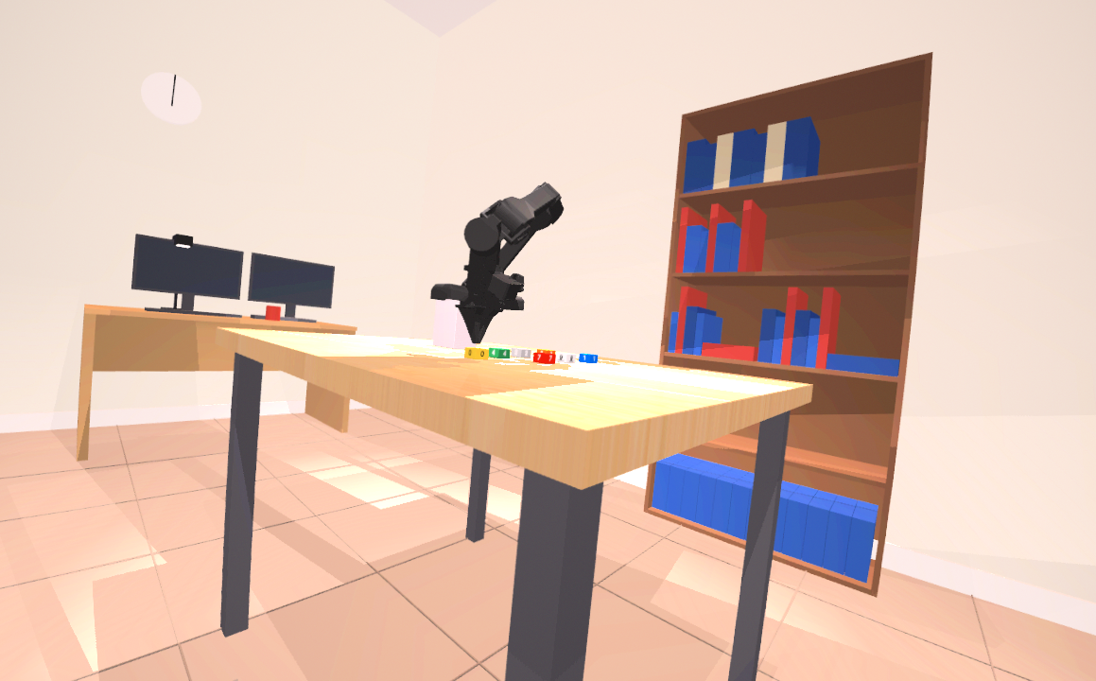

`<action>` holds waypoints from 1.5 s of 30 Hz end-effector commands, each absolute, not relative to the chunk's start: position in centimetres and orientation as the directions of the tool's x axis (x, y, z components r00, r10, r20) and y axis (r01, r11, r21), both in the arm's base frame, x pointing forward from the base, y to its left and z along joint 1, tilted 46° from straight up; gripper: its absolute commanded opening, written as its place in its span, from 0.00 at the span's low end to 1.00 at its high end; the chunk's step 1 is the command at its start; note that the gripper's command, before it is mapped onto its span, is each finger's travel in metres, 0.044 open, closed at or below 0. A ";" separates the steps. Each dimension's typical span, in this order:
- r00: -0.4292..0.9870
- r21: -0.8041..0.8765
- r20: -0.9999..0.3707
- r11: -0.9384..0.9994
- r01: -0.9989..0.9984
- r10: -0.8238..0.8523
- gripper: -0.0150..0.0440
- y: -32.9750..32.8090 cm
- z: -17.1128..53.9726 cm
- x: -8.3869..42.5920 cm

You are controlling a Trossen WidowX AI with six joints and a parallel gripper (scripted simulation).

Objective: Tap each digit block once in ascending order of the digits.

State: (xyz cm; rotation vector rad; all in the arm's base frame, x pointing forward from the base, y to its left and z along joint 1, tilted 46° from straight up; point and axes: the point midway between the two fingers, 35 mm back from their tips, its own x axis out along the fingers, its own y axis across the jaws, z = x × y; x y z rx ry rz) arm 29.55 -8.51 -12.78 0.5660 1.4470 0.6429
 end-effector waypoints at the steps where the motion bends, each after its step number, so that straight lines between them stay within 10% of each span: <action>1: 0.011 0.706 -0.707 0.707 -0.052 0.707 0.29 -7.7 -13.4 29.4; 32: 0.010 0.702 -0.711 0.710 -0.051 0.703 0.29 -15.3 -5.7 29.3; 45: 0.003 0.669 -0.743 0.742 -0.032 0.670 0.29 -2.7 7.7 33.9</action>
